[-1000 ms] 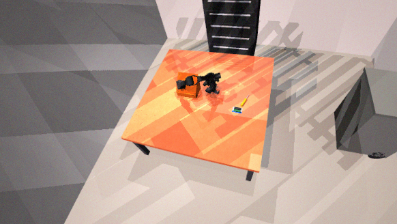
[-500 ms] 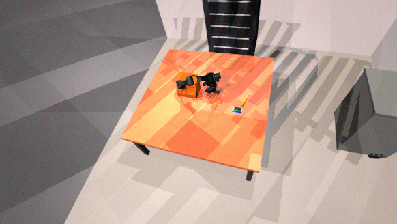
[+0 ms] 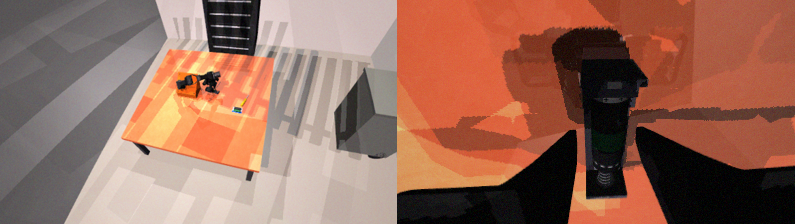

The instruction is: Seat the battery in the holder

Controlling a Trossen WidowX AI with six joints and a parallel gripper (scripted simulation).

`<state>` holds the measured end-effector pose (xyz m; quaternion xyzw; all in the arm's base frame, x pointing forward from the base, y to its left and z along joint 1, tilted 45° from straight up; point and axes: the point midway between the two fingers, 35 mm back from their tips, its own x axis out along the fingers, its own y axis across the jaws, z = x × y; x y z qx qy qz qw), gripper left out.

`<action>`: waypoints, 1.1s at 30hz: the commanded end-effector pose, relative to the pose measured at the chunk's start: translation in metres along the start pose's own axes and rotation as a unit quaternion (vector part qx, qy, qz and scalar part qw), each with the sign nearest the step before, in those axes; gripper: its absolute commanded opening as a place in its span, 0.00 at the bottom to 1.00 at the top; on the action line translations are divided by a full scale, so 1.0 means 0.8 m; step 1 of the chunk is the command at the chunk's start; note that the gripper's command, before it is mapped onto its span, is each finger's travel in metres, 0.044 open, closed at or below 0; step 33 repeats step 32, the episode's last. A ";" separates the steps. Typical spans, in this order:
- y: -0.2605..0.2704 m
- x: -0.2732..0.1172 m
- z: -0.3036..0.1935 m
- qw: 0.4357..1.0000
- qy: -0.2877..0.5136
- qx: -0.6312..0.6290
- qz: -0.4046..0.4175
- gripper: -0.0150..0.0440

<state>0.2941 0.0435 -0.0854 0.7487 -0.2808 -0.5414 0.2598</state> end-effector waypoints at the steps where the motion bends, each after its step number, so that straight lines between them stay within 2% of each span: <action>1: -0.001 -0.013 -0.003 1.000 0.000 0.001 -0.002 0.67; 8: 0.001 -0.087 -0.014 1.000 -0.001 0.004 -0.005 0.99; 9: 0.001 -0.093 -0.013 1.000 -0.001 0.004 -0.005 1.00; 33: 0.001 -0.095 -0.013 1.000 -0.001 0.004 -0.005 1.00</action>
